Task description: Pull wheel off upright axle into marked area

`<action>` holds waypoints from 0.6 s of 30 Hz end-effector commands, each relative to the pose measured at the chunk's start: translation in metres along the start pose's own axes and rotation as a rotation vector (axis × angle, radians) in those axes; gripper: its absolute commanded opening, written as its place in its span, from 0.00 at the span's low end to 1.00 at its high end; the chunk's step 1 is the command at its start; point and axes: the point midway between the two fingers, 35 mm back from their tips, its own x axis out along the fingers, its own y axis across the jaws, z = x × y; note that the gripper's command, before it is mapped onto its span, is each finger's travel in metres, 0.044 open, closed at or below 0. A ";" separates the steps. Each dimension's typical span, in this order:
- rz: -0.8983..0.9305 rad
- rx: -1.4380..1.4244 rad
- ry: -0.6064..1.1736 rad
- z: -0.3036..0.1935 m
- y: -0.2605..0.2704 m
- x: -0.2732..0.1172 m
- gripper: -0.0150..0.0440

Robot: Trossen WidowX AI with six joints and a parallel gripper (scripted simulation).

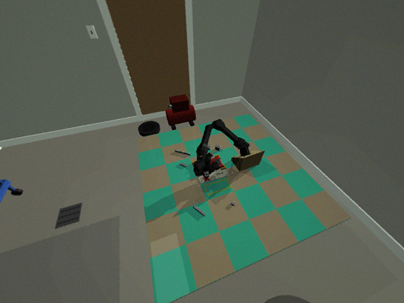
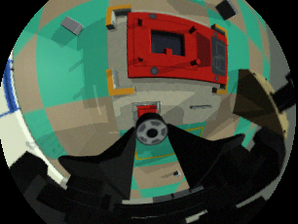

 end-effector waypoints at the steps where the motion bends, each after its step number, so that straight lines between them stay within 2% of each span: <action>1: 0.008 0.000 0.005 -0.001 0.001 -0.005 0.25; 18: 0.009 -0.001 0.004 -0.001 0.001 -0.011 0.25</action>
